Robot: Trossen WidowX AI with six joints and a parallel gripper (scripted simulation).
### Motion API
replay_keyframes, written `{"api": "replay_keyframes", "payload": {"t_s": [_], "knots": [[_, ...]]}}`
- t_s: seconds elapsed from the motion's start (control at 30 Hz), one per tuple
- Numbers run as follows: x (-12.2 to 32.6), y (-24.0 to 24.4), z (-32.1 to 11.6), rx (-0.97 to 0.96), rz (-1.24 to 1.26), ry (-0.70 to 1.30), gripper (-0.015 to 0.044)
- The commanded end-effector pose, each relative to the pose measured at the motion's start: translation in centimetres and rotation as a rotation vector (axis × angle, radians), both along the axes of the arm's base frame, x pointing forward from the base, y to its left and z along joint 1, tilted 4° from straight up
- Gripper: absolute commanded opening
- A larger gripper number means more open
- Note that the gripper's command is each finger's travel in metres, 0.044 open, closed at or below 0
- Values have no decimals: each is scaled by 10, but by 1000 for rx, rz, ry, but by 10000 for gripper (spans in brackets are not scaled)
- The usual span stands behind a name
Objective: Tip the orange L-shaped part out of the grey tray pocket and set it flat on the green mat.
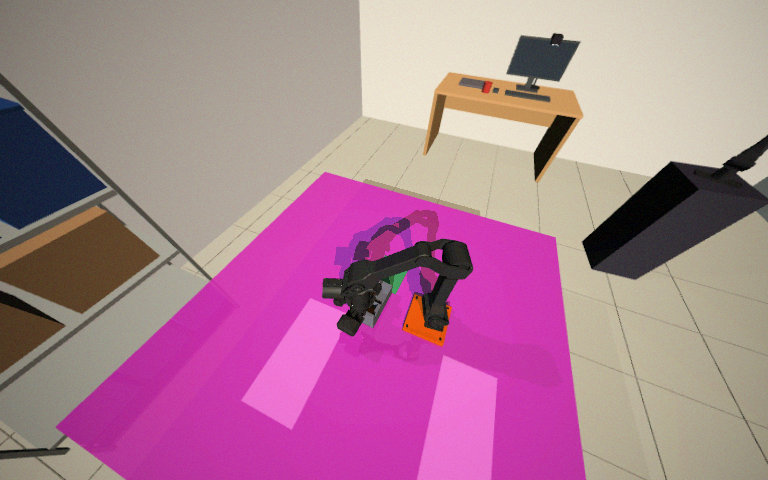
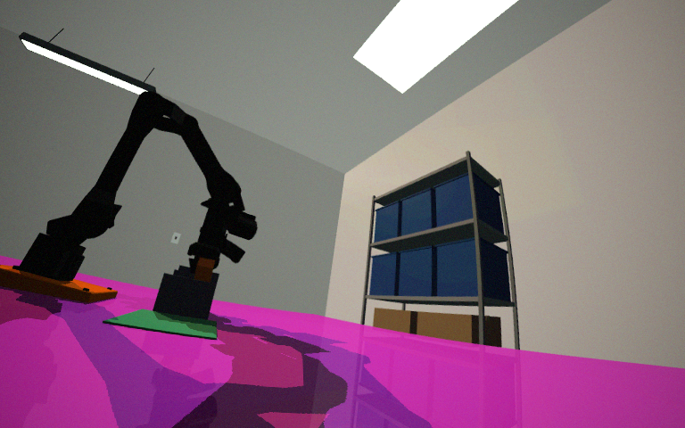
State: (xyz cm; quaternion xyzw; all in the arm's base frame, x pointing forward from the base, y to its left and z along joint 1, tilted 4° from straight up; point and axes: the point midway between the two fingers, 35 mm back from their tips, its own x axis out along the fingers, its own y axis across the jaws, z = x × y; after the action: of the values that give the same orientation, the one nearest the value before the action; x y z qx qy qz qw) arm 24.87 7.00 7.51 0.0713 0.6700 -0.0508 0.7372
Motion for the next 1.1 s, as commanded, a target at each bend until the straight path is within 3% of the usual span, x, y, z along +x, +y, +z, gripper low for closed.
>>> {"api": "replay_keyframes", "payload": {"t_s": [0.0,0.43,0.73,1.07], "knots": [[0,0,0,0,0,0,180],[0,10,19,-6,-1,6,180],[-11,-3,106,-7,-1,6,180],[-8,-1,105,0,-4,-9,180]]}}
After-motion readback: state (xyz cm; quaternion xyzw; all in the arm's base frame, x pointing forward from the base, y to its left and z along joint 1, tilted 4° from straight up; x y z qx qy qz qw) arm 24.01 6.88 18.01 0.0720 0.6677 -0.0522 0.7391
